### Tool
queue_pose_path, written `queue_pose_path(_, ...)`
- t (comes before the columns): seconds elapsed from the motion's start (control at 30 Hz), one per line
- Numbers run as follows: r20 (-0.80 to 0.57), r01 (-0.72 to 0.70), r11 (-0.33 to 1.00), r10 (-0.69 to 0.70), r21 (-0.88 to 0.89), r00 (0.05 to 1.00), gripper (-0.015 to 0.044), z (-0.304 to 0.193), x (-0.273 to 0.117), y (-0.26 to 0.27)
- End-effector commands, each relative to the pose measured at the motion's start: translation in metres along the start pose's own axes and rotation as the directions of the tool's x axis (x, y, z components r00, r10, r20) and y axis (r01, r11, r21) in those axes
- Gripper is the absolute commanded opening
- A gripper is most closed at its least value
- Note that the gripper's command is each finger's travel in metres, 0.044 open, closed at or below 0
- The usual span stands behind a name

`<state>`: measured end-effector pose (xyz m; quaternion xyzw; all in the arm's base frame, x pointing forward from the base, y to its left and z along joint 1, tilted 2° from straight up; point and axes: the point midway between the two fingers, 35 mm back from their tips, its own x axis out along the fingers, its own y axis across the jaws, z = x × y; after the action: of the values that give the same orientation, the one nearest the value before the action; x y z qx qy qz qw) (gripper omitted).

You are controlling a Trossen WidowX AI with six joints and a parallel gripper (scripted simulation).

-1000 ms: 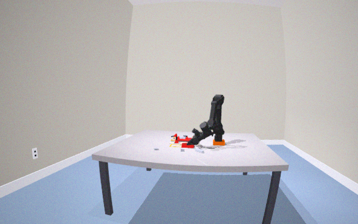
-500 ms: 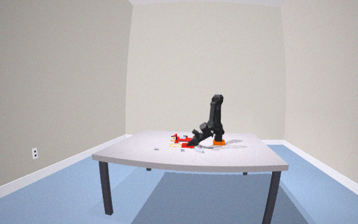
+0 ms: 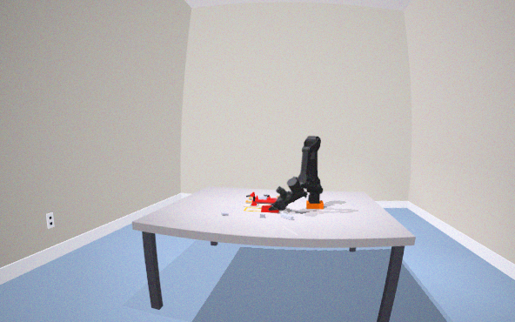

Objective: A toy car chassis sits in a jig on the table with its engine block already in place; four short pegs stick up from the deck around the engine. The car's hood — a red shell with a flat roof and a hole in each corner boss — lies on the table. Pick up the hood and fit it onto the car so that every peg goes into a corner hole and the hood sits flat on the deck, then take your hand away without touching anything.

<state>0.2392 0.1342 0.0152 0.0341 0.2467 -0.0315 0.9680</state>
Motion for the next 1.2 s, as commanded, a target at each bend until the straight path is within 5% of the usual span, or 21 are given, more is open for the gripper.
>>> queue_pose_path(0.0, 0.000, 0.000, 1.000, 0.000, 0.000, 1.000, 0.0341, 0.000, 0.000, 0.000)
queue_pose_path(0.23, 0.000, 0.000, 1.000, 0.000, 0.000, 1.000, 0.0294, 0.000, 0.000, 0.000)
queue_pose_path(0.6, 0.000, 0.000, 1.000, 0.000, 0.000, 1.000, 0.0005, 0.014, -0.005, 0.003)
queue_pose_path(1.17, 0.001, 0.000, 1.000, 0.000, 0.001, 1.000, 0.0000, 0.043, -0.021, 0.005)
